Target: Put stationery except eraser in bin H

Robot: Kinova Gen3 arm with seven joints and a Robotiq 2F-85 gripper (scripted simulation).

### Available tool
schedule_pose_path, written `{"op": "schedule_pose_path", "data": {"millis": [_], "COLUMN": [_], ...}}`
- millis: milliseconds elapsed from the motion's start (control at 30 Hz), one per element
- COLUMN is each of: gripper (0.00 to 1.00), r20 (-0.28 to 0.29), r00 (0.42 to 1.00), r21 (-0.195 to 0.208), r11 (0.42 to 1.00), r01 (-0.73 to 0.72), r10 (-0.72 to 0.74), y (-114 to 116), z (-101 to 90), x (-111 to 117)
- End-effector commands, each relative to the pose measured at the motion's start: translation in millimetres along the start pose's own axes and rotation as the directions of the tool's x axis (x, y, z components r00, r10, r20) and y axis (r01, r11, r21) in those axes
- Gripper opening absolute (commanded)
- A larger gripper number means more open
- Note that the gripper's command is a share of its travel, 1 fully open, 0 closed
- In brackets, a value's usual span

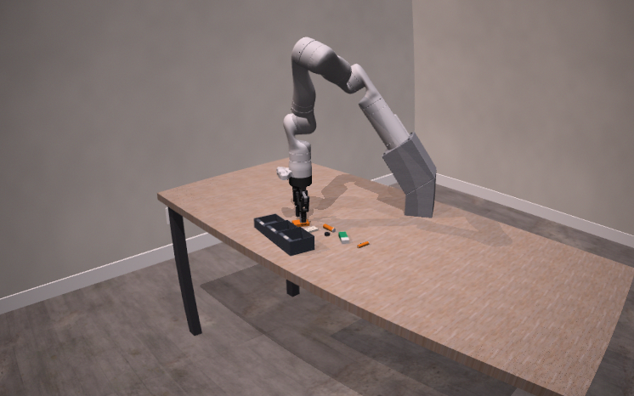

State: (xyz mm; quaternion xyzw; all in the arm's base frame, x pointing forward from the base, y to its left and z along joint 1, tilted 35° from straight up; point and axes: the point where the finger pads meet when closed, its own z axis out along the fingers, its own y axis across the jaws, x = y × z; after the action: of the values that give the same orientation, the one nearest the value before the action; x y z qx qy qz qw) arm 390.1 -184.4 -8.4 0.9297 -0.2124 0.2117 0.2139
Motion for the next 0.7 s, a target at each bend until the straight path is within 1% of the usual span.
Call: {"op": "schedule_pose_path", "data": {"millis": [0,233,533,667], "gripper": [0.55,0.55,0.55,0.55], "r20": [-0.002,-0.002,-0.002,-0.002], "r00": [1.000,1.000,1.000,1.000], "r21": [0.003,0.003,0.003,0.003], "r11": [1.000,1.000,1.000,1.000], "r01": [0.002,0.002,0.002,0.002], "r10": [-0.002,-0.002,-0.002,-0.002], "y": [-3,-5,-5,-4], "z": [-0.6,-0.6,11.4,11.3], "x": [2,2,2,2]}}
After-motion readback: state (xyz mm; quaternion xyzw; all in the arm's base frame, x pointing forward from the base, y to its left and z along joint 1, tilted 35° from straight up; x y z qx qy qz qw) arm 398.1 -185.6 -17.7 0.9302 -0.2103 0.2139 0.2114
